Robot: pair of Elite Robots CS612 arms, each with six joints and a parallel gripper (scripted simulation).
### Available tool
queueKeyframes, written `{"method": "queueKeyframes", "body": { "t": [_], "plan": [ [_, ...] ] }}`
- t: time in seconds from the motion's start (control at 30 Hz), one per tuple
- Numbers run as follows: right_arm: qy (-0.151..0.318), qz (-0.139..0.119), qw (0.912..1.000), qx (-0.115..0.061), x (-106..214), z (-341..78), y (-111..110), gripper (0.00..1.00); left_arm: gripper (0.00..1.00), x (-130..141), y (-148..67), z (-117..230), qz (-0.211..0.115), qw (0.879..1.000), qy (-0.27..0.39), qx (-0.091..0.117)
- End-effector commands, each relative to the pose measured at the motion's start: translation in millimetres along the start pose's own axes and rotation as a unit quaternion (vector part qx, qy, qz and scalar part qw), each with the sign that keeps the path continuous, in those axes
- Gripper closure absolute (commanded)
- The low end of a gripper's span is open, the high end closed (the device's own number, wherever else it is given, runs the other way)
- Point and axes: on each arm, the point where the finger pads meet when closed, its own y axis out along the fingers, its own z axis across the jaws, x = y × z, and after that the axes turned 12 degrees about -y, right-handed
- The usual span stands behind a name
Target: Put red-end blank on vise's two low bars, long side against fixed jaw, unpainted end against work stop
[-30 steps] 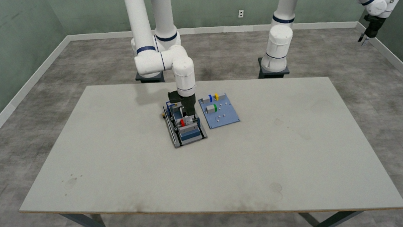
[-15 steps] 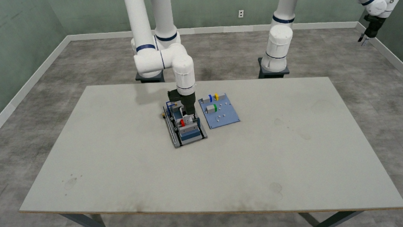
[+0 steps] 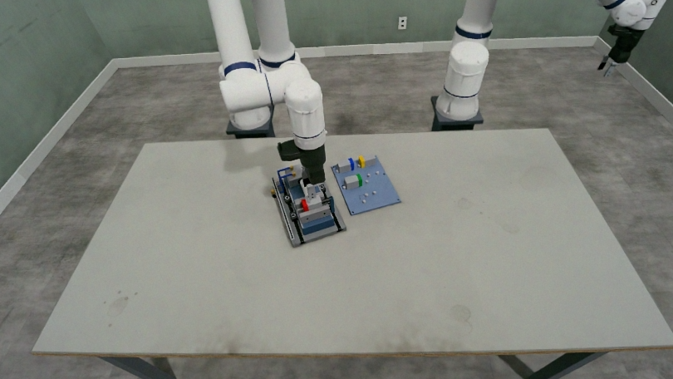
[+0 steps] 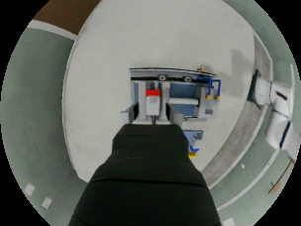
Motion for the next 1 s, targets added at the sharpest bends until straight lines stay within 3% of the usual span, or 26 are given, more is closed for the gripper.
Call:
{"method": "queueKeyframes", "body": {
  "t": [0.0,0.37,0.97],
  "plan": [
    [0.0,0.0,1.0,-0.001,-0.2,-0.8,-10.6,0.0,0.0,0.5,-0.7,-0.3,-0.001,1.0,0.0,0.0],
    [0.0,0.0,1.0,-0.001,-0.2,-0.7,-36.5,0.0,0.0,0.5,-0.7,-0.3,-0.001,1.0,0.0,0.0],
    [0.0,0.0,1.0,-0.001,-0.2,-0.8,-39.4,0.0,0.0,0.5,-0.7,-0.3,-0.001,1.0,0.0,0.0]
  ]
}}
